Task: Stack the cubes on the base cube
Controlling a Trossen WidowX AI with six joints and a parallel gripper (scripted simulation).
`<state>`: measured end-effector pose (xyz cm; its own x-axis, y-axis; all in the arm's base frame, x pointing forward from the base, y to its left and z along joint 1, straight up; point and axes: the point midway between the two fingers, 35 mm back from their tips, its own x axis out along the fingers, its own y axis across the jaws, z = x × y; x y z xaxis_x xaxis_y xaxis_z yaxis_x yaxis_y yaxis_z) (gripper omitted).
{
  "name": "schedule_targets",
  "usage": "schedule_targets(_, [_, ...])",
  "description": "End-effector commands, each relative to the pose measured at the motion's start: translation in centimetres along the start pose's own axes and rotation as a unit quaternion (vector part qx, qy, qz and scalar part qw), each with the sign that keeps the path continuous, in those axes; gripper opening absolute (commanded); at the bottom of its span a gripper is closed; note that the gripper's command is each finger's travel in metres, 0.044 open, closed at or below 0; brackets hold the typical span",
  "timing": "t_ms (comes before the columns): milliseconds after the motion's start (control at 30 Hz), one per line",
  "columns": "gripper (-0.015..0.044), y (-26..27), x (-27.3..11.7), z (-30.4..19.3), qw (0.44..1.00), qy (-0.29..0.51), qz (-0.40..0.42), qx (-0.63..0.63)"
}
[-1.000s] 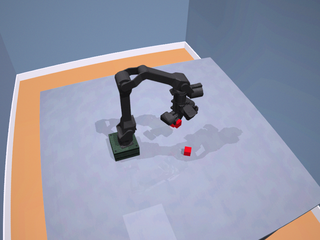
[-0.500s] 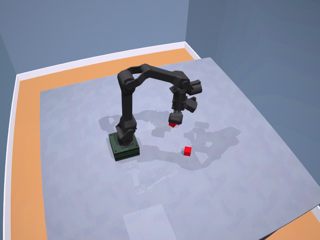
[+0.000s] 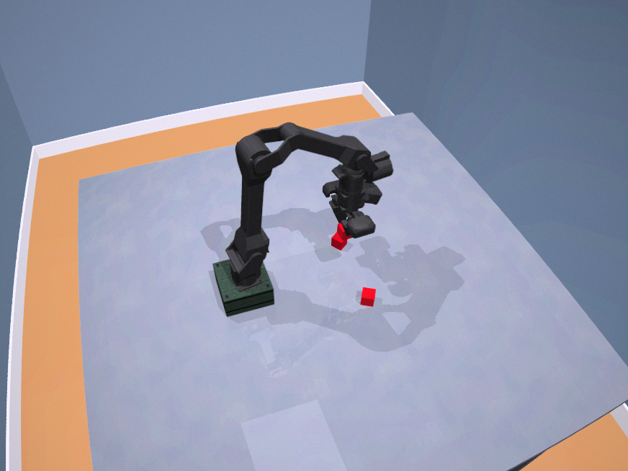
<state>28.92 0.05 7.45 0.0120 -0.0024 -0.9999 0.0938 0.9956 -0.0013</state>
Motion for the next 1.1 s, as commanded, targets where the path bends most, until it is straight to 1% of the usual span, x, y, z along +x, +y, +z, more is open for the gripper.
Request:
schedule_targets(0, [0.0105,0.8,0.2,0.4,0.996,-0.004,-0.001,-0.093])
schedule_targets(200, [0.0105,1.9,0.6,0.7,0.977,-0.004,-0.001,-0.213])
schedule_targets(433, [0.0105,3.2,1.1,1.0,0.937,-0.004,-0.001,-0.348])
schedule_targets(667, [0.0105,4.5,1.7,1.2,0.879,-0.004,-0.001,-0.476])
schedule_targets(967, [0.0105,6.1,2.3,1.3,0.782,-0.005,-0.001,-0.624])
schedule_targets(1067, [0.0105,6.2,2.4,1.3,0.773,-0.005,-0.001,-0.634])
